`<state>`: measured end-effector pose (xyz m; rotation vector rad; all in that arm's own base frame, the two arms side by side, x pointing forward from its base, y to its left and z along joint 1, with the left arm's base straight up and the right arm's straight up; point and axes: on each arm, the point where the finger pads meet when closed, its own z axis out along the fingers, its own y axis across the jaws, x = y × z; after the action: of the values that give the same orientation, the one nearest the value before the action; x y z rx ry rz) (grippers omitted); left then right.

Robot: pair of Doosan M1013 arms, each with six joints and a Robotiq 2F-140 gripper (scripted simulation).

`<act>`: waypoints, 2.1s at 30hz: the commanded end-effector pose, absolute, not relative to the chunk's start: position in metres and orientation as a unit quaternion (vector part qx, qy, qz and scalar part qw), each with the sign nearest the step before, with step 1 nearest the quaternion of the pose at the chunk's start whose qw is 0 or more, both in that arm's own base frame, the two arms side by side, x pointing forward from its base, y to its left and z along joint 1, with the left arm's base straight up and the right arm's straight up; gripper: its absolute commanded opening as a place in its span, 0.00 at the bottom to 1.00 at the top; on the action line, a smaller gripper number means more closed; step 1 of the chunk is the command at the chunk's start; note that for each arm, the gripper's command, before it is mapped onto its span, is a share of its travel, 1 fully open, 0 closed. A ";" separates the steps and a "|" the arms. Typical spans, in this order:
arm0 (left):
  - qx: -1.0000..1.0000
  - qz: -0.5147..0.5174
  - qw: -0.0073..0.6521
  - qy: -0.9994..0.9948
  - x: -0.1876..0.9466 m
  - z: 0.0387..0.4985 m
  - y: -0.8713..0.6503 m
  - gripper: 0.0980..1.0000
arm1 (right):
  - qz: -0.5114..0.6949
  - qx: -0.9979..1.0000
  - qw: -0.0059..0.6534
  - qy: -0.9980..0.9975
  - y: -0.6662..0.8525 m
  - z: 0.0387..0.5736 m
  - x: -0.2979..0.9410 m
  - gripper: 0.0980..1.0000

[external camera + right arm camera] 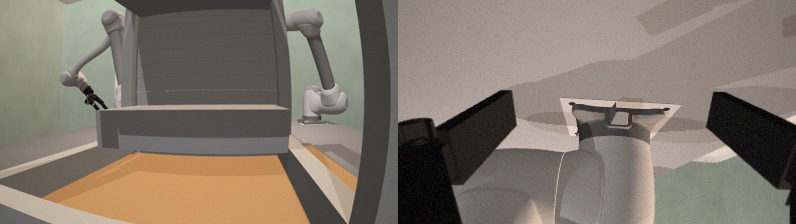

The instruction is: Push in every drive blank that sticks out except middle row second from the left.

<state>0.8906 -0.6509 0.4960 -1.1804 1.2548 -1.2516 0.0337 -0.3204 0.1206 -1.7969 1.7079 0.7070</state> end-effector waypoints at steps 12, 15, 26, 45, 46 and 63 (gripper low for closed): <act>-0.485 -0.515 0.485 0.515 0.890 0.498 -0.651 0.00 | 0.263 -0.670 0.278 0.636 -0.321 0.121 0.034 1.00; -0.485 -0.515 0.485 0.515 0.890 0.498 -0.651 0.00 | 0.263 -0.670 0.278 0.636 -0.321 0.121 0.034 1.00; -0.485 -0.515 0.485 0.515 0.895 0.498 -0.651 0.00 | 0.263 -0.670 0.278 0.636 -0.321 0.121 0.034 1.00; -0.485 -0.515 0.485 0.515 0.905 0.498 -0.651 0.00 | 0.263 -0.670 0.278 0.636 -0.321 0.121 0.034 1.00; -0.485 -0.515 0.485 0.515 0.906 0.498 -0.652 0.00 | 0.263 -0.670 0.278 0.636 -0.321 0.121 0.034 1.00; -0.485 -0.515 0.485 0.515 0.913 0.498 -0.652 0.00 | 0.263 -0.670 0.278 0.636 -0.321 0.121 0.034 1.00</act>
<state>0.9116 -0.6521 0.4966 -1.1803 1.2549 -1.2516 0.0337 -0.3204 0.1206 -1.7969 1.7079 0.7070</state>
